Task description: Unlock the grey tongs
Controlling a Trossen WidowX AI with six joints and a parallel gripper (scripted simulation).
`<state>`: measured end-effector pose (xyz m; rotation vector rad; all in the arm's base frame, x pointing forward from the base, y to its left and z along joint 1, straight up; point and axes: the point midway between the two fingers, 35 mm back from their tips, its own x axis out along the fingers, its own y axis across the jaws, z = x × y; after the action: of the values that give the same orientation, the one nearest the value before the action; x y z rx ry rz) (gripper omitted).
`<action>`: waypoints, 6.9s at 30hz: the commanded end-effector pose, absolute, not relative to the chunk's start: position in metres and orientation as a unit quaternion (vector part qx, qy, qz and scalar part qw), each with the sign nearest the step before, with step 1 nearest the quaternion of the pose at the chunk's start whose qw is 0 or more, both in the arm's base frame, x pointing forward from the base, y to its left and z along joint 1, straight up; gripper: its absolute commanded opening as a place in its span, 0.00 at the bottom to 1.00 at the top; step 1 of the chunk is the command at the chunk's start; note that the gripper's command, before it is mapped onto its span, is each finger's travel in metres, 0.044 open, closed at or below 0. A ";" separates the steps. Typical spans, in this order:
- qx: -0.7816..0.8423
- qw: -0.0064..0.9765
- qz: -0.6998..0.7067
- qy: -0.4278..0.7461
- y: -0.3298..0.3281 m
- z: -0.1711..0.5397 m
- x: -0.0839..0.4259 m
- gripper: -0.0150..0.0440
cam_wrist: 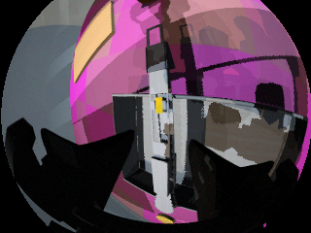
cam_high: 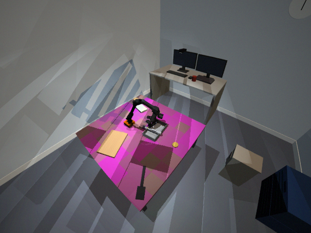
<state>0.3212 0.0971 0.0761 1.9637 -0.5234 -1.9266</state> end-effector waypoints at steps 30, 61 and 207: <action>0.690 0.173 -0.677 -0.185 0.069 0.028 0.320 0.69; 0.690 0.171 -0.678 -0.185 0.068 0.035 0.321 0.00; -0.212 -0.684 0.216 -0.664 -0.124 0.144 0.325 0.00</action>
<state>0.3258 -0.1185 0.1410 0.3655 1.5099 -0.3830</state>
